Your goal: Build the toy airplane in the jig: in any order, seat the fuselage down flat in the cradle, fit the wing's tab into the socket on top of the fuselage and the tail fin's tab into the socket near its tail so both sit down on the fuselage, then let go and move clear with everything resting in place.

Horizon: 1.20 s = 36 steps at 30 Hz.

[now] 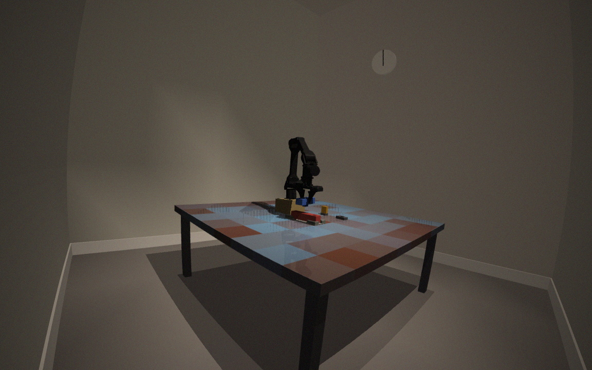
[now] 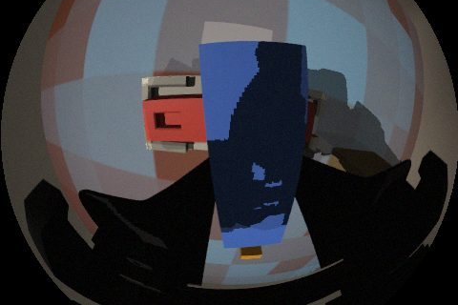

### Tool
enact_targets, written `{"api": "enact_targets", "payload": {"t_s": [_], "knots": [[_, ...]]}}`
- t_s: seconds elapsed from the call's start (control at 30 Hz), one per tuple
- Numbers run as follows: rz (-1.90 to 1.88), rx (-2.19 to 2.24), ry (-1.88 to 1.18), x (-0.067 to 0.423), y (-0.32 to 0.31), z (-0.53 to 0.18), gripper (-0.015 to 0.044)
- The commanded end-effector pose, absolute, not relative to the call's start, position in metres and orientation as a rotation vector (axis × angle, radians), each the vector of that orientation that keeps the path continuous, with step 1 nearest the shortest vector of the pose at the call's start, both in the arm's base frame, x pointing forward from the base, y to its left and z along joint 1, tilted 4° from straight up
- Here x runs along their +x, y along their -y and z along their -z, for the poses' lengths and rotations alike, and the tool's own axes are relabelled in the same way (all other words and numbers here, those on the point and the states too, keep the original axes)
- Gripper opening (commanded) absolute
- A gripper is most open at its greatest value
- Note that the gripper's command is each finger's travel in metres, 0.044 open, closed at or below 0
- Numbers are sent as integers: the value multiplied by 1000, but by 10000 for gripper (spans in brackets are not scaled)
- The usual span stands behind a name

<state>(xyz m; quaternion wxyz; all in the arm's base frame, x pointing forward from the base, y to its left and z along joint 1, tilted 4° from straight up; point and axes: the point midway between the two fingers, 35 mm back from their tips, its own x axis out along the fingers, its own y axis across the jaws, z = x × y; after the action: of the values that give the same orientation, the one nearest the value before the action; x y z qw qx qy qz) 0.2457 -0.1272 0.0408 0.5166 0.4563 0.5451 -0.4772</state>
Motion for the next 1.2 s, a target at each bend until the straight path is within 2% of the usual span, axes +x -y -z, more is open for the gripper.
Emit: {"api": "enact_targets", "payload": {"t_s": [0.0, 0.1, 0.33, 0.37, 1.17], "knots": [[1189, 1132, -1275, 238, 134, -41, 0], [1208, 1149, -1264, 234, 136, -40, 0], [1208, 1149, -1264, 234, 136, -40, 184], [1208, 1149, -1264, 234, 136, -40, 195], [1208, 1149, -1264, 234, 137, -24, 195]]}}
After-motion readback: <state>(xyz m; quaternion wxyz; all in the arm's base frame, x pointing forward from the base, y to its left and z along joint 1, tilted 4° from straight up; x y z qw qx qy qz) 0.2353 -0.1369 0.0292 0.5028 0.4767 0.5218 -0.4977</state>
